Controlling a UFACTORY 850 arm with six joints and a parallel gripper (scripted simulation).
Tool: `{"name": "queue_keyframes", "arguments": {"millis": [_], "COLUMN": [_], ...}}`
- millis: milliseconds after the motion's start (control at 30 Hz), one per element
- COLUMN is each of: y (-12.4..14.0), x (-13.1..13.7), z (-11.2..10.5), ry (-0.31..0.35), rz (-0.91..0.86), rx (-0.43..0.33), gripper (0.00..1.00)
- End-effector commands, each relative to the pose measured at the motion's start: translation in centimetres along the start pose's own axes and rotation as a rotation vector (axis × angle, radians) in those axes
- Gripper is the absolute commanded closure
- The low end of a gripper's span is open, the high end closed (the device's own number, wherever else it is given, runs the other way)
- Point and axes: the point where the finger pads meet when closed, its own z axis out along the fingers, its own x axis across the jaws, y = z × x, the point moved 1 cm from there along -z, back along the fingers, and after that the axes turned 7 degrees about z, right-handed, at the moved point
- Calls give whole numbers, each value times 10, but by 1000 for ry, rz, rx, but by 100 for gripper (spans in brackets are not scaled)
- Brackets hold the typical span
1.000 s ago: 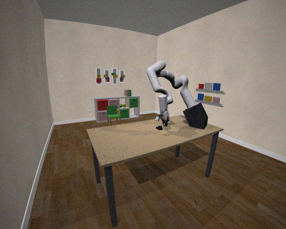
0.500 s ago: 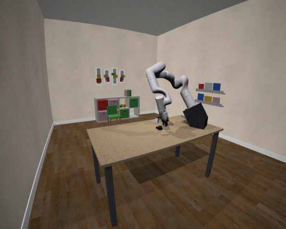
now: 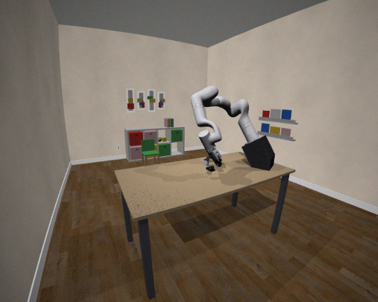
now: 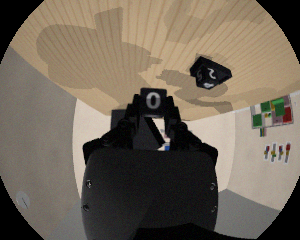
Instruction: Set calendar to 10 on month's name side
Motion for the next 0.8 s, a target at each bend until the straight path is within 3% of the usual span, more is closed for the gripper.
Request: {"name": "queue_keyframes", "arguments": {"millis": [0,767], "y": [-2,-4], "x": [0,0], "z": [-1,2], "ry": [4,4], "rz": [-2,-2], "rx": [-20,-20], "gripper": [71,71]}}
